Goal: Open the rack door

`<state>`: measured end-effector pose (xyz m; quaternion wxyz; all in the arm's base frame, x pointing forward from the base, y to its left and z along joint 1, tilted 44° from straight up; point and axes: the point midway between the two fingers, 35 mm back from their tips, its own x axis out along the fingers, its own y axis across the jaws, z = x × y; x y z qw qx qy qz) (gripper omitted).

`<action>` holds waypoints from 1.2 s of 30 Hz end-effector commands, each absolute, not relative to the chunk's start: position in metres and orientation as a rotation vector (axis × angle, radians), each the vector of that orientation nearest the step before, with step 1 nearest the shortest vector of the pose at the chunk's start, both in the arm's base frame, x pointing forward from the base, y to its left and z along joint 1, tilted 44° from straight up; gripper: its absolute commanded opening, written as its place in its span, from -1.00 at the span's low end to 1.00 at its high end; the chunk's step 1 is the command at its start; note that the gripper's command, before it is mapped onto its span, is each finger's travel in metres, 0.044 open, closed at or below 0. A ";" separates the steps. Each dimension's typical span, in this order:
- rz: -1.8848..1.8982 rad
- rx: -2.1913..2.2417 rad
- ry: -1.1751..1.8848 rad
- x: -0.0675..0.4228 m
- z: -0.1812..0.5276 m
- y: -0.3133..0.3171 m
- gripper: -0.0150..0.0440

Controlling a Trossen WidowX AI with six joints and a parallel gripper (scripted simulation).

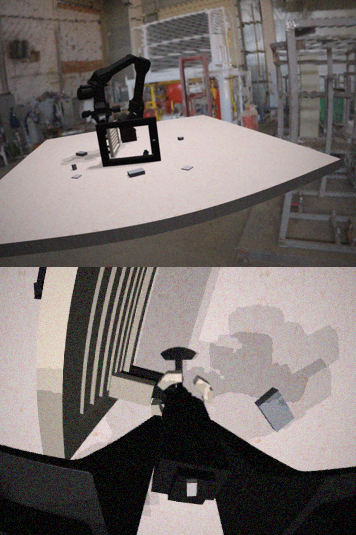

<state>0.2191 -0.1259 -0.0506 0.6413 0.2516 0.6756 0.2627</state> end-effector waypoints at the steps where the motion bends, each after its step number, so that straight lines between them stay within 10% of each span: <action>1: 0.611 0.557 1.536 0.219 -0.051 -0.126 -0.42; 14: 0.611 0.557 1.536 0.219 -0.051 -0.126 0.51; 36: 0.608 0.555 1.536 0.222 -0.030 -0.148 0.51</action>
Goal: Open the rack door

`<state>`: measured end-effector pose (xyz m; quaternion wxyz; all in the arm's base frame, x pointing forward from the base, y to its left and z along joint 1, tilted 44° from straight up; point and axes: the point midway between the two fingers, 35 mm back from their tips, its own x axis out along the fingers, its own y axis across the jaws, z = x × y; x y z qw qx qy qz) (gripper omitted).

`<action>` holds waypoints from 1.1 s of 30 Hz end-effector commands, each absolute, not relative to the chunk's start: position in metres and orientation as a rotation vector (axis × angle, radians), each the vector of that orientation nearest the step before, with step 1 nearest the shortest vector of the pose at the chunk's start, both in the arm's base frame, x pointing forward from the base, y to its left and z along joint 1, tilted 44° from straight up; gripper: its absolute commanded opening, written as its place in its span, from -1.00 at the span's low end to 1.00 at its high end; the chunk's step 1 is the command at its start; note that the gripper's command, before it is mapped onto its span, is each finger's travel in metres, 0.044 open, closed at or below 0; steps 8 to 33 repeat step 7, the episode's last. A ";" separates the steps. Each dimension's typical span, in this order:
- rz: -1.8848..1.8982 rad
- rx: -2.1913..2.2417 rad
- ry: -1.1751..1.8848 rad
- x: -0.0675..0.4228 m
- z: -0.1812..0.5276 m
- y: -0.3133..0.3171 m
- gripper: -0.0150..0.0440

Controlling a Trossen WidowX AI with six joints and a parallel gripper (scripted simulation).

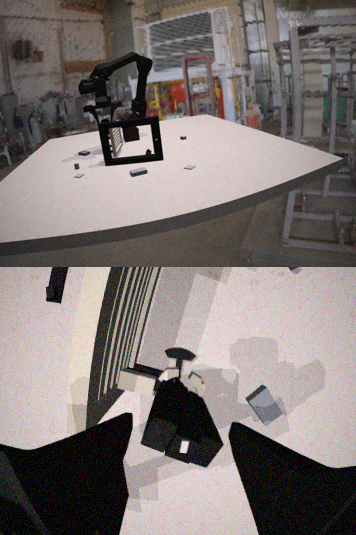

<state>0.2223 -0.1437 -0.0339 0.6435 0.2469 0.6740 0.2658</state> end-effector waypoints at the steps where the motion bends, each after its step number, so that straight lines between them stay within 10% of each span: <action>1: 0.608 0.555 1.536 0.223 -0.029 -0.149 0.51; 33: 0.608 0.556 1.537 0.223 -0.023 -0.155 0.51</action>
